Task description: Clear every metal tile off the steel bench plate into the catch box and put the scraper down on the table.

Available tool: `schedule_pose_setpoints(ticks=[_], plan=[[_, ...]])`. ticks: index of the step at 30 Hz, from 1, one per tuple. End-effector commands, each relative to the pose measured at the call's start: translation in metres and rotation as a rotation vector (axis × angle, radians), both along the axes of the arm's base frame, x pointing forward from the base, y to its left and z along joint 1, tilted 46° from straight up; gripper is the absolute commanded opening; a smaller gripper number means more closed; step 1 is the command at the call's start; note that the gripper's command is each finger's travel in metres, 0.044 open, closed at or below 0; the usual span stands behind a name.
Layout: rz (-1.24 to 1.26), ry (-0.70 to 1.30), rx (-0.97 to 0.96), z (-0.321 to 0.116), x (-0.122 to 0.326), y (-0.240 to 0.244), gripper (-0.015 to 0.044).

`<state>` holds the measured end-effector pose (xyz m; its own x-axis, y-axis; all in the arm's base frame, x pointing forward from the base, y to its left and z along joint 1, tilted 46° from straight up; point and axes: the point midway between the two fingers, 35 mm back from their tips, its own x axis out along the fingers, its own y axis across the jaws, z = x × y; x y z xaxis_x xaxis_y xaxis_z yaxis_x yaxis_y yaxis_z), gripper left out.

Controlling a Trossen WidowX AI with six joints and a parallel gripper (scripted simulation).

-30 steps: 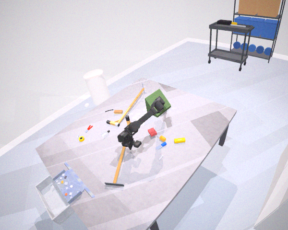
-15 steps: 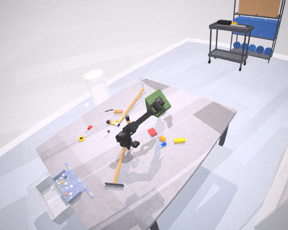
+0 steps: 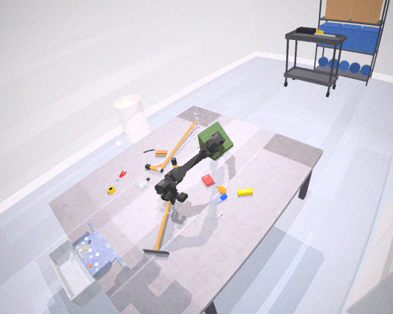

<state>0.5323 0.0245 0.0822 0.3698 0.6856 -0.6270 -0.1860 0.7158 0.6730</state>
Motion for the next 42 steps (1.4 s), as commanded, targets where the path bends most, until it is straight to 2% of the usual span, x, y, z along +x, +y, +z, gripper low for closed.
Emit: schedule_pose_setpoints(ticks=[1,42], plan=[[0.003,-0.004,0.002,-0.002,0.003,-0.004,0.0000],[0.003,-0.005,0.001,-0.026,0.023,-0.030,0.0000]])
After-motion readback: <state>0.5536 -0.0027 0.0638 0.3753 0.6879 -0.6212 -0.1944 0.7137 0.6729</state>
